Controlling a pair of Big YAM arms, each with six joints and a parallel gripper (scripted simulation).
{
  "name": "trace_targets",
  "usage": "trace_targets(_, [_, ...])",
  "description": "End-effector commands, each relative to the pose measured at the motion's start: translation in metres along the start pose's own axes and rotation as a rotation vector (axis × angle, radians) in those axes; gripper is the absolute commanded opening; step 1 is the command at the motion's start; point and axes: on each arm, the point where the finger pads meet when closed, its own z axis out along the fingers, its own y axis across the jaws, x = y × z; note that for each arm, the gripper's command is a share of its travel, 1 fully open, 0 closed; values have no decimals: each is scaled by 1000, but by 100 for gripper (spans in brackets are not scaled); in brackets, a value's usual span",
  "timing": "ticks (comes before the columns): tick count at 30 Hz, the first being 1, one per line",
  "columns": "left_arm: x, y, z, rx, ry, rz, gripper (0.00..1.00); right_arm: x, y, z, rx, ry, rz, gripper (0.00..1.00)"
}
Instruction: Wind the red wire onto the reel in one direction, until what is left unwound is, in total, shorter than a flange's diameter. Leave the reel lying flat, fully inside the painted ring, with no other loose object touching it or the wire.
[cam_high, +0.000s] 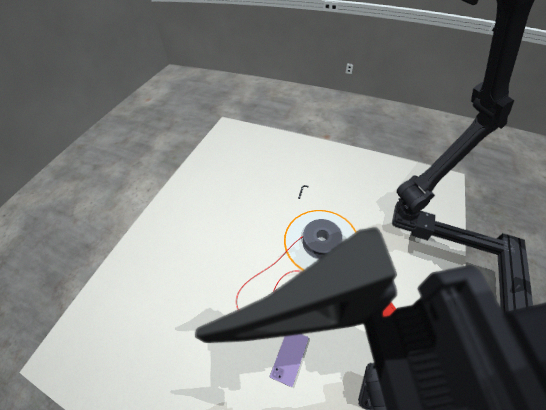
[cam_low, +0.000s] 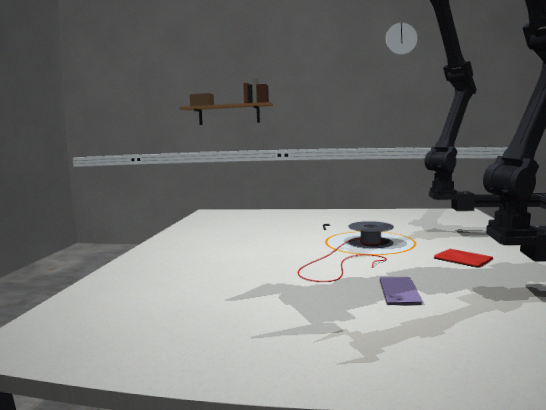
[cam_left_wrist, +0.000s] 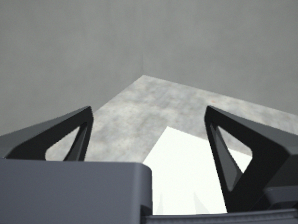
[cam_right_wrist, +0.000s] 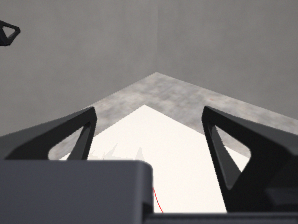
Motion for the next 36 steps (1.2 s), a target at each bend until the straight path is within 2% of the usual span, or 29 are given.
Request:
trace_targets(1, [-13,21,-18,-72,-30,-13,100,-17,-15,-14,55,-51,14,100])
trace_targets(10, [-11,86,-31,-331,-28,-17,100,-16,-61,-21,235,-50,19,100])
trace_targets(13, [-11,94,-34,-363,-28,-17,100,-16,-67,-22,257,-49,19,100])
trace_targets(27, [-8,188,-96,-802,-24,-23,100,-13,-139,-53,562,-46,27,100])
trace_targets(29, [-8,188,-96,-802,-24,-23,100,-13,-139,-53,562,-46,27,100])
trace_targets(36, [-7,214,-126,-957,-22,-25,100,-12,-162,-69,669,-45,30,100])
